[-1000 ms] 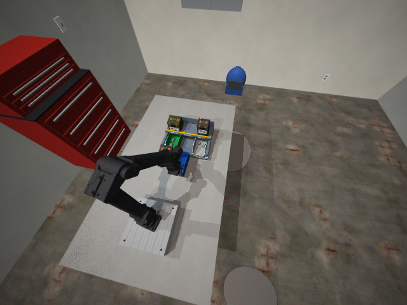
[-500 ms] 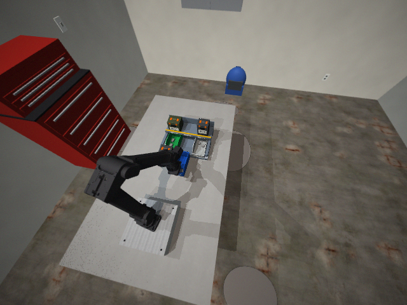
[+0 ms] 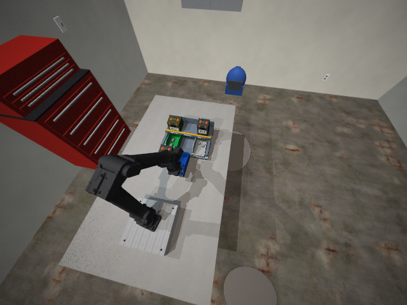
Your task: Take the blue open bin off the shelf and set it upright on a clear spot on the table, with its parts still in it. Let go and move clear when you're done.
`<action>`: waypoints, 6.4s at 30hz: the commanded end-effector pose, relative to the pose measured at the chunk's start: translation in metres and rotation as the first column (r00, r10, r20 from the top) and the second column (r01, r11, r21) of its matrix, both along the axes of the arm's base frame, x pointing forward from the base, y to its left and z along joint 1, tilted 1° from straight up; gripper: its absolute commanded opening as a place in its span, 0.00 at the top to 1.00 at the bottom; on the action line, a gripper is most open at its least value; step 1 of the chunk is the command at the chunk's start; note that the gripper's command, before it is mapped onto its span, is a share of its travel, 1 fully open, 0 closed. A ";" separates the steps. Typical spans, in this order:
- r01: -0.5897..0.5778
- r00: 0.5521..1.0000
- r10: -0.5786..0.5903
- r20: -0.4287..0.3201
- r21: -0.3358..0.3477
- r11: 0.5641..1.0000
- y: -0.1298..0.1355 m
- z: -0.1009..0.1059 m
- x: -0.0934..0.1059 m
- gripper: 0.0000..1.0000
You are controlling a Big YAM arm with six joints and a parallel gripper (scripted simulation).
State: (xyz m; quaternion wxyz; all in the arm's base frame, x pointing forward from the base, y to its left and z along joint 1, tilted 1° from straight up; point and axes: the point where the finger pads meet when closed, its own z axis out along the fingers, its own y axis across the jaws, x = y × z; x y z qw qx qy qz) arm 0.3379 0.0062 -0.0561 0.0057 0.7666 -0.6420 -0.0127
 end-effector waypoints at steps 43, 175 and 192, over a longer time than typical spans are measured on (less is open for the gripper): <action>0.003 1.000 -0.003 0.007 -0.002 1.000 -0.003 -0.018 0.000 1.00; 0.003 1.000 -0.003 0.001 -0.002 1.000 -0.003 -0.022 -0.002 0.10; 0.003 1.000 -0.003 0.001 -0.002 1.000 -0.003 -0.022 -0.002 0.10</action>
